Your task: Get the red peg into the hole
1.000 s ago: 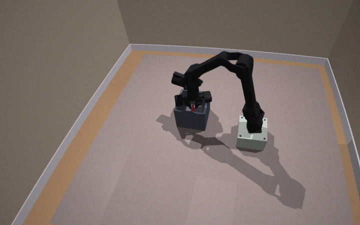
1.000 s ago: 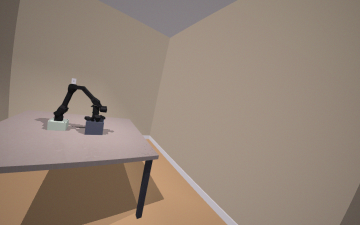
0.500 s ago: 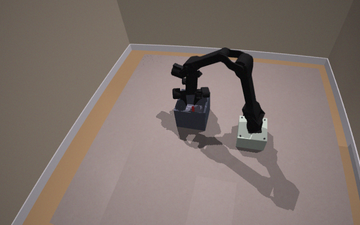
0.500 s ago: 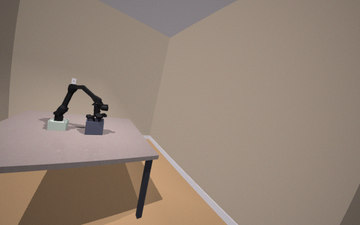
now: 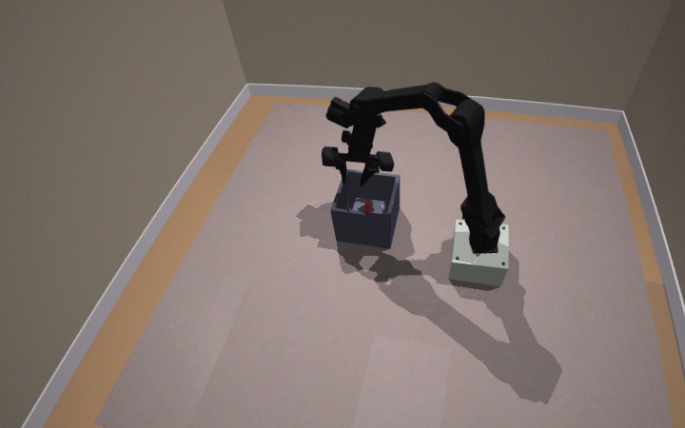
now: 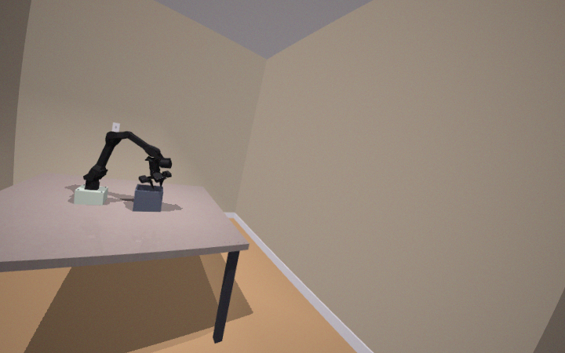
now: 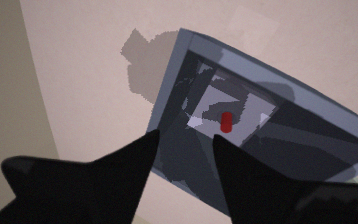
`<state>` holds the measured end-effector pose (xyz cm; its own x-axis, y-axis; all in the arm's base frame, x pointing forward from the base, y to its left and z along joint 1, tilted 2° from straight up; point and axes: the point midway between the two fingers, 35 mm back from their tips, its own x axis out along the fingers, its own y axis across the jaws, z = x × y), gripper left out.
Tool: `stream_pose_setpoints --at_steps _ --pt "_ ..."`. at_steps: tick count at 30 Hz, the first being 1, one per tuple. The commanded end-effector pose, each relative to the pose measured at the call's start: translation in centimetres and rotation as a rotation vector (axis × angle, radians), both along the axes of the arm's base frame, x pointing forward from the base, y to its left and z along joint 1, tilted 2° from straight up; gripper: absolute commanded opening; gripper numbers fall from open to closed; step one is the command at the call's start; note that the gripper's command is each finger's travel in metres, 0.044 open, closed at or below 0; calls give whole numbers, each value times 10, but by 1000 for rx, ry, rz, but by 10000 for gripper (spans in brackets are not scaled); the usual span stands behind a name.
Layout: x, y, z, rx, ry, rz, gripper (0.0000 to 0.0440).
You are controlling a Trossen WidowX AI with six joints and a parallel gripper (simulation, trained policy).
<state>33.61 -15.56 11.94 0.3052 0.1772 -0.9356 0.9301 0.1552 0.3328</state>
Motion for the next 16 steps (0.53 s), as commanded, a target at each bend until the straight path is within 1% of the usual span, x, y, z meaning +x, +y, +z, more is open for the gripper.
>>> stream_pose_setpoints --at_steps 1,6,16 --pt "3 -4 12 6 -39 8 223" --pt "10 -12 36 4 -108 24 230" --pt "16 -23 102 -30 -279 70 235"
